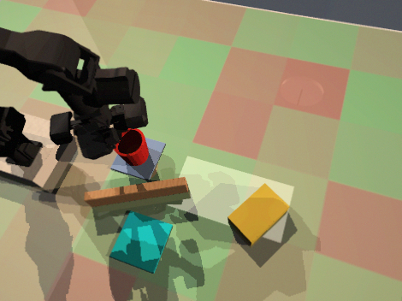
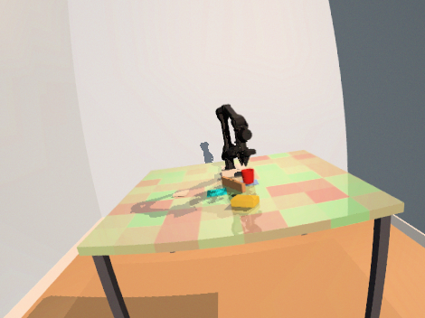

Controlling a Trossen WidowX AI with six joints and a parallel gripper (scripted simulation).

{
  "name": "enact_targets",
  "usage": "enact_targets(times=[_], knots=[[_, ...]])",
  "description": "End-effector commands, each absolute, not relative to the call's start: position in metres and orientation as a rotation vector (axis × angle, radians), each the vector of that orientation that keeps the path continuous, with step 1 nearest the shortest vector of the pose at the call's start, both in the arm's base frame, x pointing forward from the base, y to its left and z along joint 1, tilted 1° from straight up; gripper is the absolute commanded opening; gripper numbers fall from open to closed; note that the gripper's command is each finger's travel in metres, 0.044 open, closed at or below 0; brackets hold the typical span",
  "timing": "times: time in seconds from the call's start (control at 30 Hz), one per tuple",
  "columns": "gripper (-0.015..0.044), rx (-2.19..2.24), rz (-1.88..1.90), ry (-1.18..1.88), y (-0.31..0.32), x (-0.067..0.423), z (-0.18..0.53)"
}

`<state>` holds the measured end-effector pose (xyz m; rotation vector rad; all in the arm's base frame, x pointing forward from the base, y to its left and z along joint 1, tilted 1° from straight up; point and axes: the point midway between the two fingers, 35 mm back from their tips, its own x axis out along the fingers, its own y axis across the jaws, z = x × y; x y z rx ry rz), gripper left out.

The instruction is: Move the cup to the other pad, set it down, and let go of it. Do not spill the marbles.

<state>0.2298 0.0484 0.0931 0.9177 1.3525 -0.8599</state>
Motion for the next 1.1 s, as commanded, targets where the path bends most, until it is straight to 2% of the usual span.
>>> enact_targets(times=[0.0,1.07], knots=[[0.0148,0.919,-0.872,1.364,0.049,0.228,0.083],[0.0148,0.918,-0.872,1.364,0.049,0.227,0.034]])
